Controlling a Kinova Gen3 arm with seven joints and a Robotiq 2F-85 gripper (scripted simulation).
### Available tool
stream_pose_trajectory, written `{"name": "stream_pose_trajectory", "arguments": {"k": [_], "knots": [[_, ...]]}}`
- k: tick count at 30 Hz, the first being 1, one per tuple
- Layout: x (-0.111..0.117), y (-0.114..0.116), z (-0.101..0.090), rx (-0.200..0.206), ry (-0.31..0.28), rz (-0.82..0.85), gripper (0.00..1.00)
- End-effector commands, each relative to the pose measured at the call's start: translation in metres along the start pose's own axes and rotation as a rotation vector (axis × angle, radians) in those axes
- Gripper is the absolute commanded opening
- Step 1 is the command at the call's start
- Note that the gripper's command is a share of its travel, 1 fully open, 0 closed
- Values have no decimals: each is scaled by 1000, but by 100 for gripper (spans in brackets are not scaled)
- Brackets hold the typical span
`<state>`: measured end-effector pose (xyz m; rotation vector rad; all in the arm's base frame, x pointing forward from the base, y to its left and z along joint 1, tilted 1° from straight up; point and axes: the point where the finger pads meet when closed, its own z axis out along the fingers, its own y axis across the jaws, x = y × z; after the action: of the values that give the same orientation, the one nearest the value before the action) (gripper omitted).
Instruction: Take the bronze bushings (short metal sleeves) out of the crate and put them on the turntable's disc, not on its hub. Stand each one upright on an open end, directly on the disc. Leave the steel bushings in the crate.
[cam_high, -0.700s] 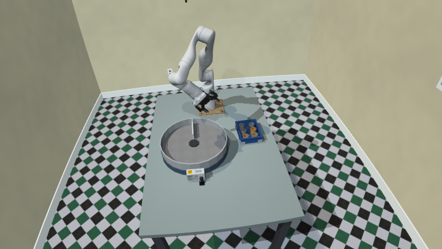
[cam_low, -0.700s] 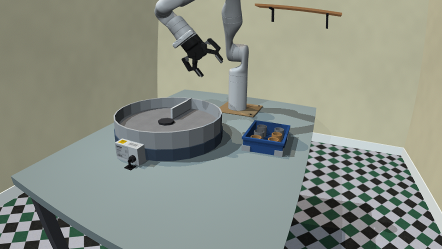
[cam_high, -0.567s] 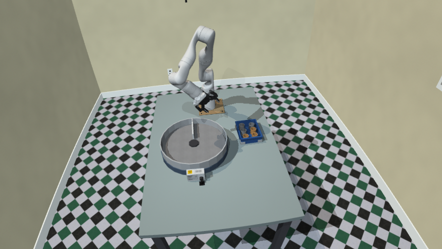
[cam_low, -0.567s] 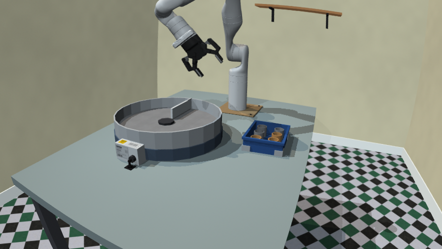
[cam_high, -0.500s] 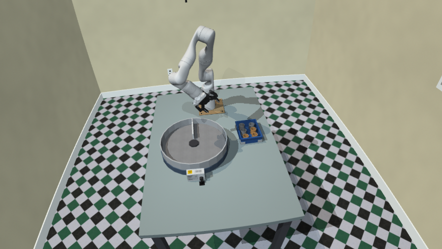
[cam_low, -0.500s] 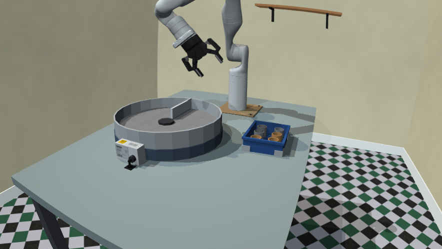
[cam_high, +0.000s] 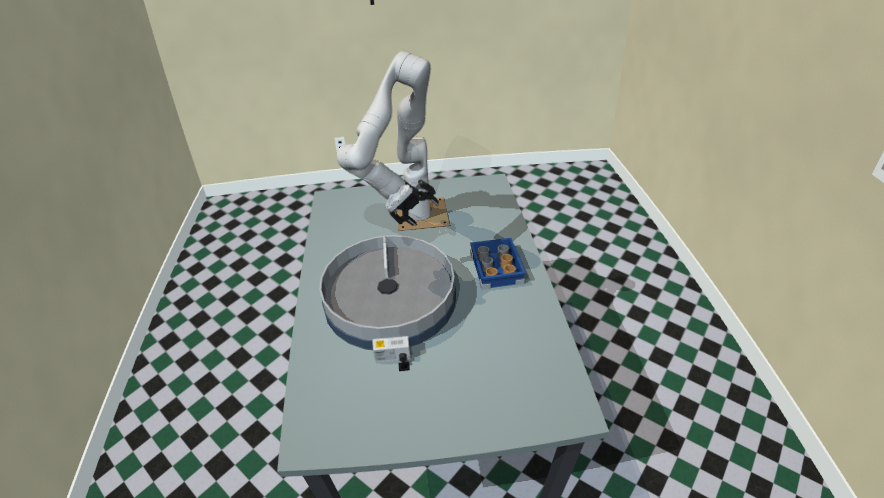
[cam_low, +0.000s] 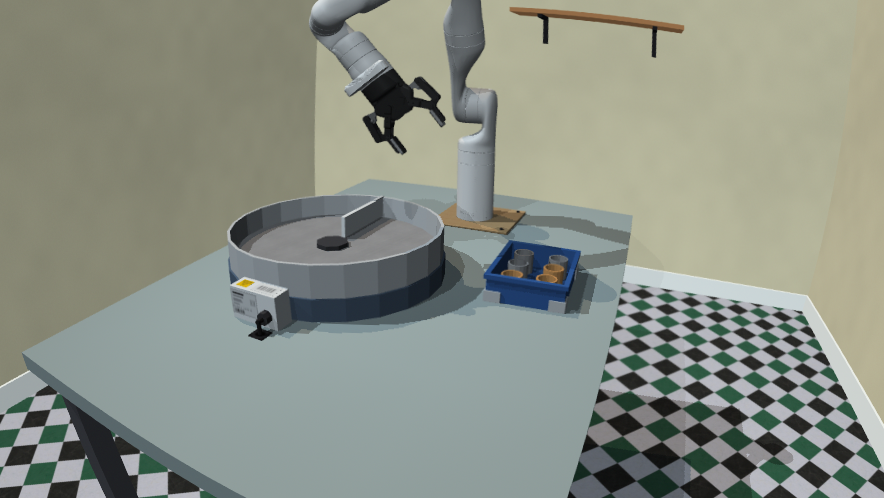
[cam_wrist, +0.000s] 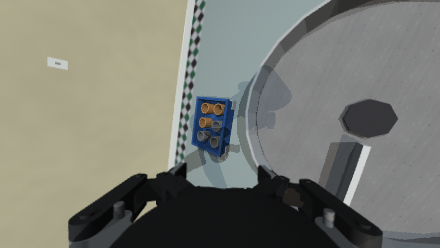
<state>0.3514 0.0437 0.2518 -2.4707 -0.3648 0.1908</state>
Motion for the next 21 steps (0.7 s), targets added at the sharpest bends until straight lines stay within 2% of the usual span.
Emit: {"name": "stream_pose_trajectory", "arguments": {"k": [1,3,5,11,13,17,19,21], "knots": [[-5,8,-2,-38,1,20,100],[-9,19,-5,-86,4,38,100],[-16,35,-10,-155,9,62,100],[-44,95,-42,-422,52,143,100],[-44,95,-42,-422,52,143,100],[-60,128,-69,-571,91,177,100],[-65,139,-79,-620,106,186,100],[-69,145,-85,-649,116,191,100]]}}
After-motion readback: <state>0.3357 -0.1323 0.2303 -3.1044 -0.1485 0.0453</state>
